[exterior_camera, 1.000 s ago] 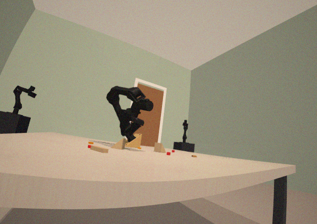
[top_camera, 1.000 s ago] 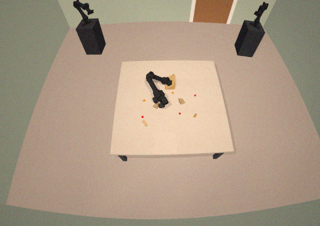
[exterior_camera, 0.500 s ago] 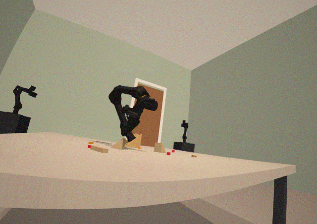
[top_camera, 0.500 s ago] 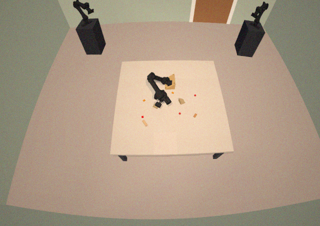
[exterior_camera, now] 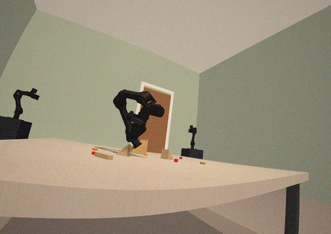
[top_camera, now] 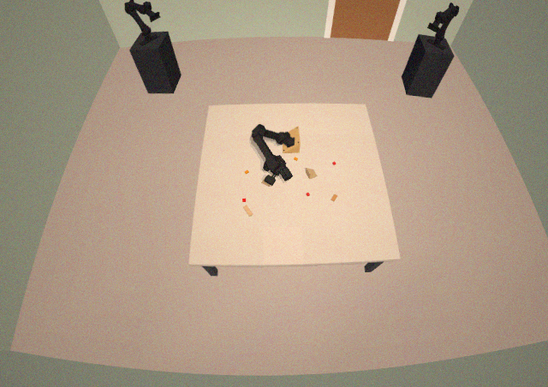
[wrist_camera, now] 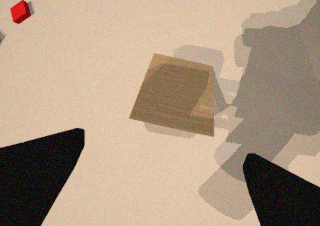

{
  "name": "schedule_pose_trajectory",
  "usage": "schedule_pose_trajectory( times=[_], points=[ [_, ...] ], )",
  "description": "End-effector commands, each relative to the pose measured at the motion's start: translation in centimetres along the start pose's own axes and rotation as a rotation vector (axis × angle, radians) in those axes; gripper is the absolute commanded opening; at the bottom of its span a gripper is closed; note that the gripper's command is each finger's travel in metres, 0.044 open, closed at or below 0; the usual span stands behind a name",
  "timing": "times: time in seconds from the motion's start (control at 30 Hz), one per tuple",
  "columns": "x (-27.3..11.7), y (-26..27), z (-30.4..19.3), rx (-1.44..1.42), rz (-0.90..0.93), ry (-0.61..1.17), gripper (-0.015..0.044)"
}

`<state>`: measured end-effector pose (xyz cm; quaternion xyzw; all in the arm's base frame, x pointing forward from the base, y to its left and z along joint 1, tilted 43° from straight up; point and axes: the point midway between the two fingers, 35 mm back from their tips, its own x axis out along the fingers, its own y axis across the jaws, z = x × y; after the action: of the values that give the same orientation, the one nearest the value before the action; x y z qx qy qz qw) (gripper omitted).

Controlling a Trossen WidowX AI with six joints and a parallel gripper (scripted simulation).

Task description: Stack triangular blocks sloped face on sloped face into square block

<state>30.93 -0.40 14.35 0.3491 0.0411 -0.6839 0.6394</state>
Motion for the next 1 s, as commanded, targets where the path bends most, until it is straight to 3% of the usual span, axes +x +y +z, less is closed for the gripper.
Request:
schedule_pose_trajectory(
  times=[0.0,0.97],
  points=[
    [0.7,0.0,0.0,-0.004,-0.002,-0.009,0.0440],
    [5.4,-0.1,0.2,0.022,-0.041,-0.046,0.0440]
  ],
)
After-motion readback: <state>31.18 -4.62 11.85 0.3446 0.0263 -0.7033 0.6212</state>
